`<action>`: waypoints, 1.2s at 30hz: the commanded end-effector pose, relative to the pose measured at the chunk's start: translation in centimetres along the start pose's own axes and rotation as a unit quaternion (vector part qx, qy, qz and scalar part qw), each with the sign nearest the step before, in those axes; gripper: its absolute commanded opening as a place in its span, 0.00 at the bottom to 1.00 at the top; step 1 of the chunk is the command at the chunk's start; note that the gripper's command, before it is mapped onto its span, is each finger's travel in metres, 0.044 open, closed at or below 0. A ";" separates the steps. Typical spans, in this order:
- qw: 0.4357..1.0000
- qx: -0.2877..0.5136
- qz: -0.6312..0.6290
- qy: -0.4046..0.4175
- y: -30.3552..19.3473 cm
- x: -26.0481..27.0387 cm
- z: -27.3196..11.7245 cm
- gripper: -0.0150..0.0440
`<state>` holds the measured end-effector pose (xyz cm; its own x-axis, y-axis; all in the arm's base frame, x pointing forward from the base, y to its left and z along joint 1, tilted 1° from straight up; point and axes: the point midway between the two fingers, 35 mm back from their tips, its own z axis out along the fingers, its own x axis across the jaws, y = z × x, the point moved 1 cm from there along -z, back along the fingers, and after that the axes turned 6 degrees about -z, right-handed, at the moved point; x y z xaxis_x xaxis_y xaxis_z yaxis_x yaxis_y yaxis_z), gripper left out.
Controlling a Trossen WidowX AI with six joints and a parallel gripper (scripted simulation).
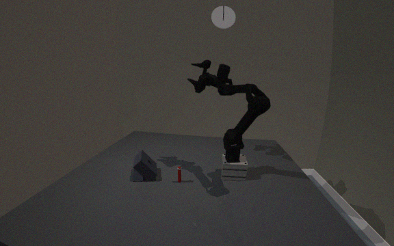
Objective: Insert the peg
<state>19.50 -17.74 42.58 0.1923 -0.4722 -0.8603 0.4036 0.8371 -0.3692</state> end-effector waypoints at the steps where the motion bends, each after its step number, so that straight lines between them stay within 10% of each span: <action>1: 1.000 -0.008 0.009 0.015 0.5 1.0 0.9 1.00; 36: 0.963 -0.170 0.050 0.204 12.1 11.3 5.7 1.00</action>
<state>30.85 -15.19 31.21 -0.1466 -0.2877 -0.9464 0.1027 0.9472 -0.3039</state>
